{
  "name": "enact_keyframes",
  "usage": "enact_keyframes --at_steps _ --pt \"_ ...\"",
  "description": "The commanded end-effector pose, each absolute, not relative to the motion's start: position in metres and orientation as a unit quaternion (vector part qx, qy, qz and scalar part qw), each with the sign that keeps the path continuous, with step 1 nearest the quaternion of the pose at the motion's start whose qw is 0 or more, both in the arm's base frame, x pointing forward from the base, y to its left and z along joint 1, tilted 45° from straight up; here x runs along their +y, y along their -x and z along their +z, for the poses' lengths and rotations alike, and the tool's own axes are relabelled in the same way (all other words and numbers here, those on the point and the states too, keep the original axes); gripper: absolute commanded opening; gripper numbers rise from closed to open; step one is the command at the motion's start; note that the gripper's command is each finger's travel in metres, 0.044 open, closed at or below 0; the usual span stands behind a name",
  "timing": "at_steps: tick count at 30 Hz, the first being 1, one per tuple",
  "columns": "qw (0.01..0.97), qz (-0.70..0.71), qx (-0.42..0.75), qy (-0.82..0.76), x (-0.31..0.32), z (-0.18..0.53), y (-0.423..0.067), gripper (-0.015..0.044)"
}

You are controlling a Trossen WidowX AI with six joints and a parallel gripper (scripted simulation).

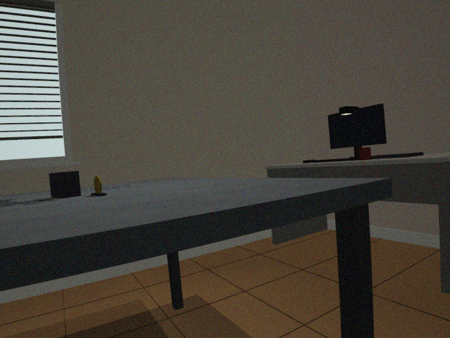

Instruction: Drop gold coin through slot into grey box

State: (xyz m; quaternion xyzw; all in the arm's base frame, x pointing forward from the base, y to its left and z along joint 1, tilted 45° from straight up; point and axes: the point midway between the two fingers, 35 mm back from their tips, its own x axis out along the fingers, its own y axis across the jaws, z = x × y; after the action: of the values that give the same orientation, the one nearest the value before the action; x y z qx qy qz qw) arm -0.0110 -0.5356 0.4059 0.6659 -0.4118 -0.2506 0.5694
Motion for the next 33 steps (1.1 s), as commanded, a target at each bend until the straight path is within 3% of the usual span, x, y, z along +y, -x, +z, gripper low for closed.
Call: enact_keyframes --at_steps 1,8,18,33 --pt "0.555 -0.263 -0.370 -0.697 -0.548 0.366 -0.027 0.0161" --pt "0.529 -0.286 -0.258 -0.756 -0.551 0.278 -0.114 0.0161" --pt "0.494 -0.314 -0.091 -0.806 -0.508 0.162 -0.220 0.0161" --pt "0.430 -0.306 0.265 -0.807 -0.336 -0.004 -0.338 0.0161"
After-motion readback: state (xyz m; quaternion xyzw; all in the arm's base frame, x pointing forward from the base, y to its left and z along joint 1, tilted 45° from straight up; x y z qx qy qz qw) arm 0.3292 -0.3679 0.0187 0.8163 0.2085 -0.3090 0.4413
